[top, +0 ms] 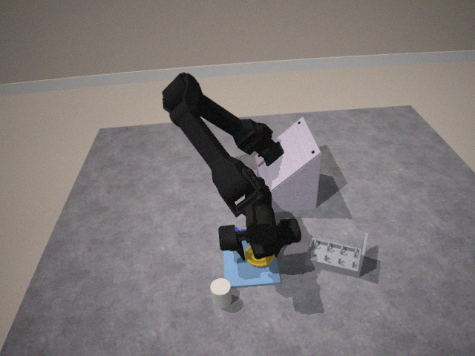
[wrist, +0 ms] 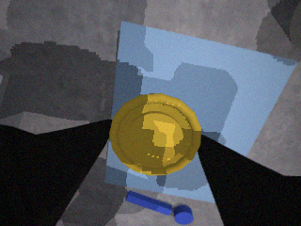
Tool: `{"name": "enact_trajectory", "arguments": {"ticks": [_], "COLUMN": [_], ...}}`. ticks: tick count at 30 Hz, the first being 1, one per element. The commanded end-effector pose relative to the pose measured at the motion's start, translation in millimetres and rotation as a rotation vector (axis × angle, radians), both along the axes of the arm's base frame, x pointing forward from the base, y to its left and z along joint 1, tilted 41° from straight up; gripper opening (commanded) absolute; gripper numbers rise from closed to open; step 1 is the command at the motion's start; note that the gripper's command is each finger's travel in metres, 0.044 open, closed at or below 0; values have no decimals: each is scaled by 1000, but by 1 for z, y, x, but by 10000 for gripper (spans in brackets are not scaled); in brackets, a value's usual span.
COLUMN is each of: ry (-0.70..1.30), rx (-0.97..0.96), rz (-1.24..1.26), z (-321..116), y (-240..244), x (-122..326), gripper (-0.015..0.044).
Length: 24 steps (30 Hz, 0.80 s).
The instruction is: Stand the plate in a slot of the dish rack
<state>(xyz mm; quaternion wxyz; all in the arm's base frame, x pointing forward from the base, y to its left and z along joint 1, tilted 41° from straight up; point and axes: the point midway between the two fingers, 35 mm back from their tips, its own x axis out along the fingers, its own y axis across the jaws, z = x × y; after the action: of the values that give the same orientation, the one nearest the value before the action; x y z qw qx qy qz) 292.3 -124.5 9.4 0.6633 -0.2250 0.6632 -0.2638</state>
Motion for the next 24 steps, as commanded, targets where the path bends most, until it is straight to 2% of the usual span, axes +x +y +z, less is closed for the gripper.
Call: {"name": "enact_trajectory", "arguments": {"ticks": [1, 4, 17, 24], "ry": [7, 7, 5, 6], "rx": [-4, -4, 11, 15], "rz": [3, 3, 5, 5], "z": [-1, -1, 37, 64], "y": [0, 0, 38, 65], "x": [-1, -1, 14, 17], "gripper": [351, 331, 0, 0]}}
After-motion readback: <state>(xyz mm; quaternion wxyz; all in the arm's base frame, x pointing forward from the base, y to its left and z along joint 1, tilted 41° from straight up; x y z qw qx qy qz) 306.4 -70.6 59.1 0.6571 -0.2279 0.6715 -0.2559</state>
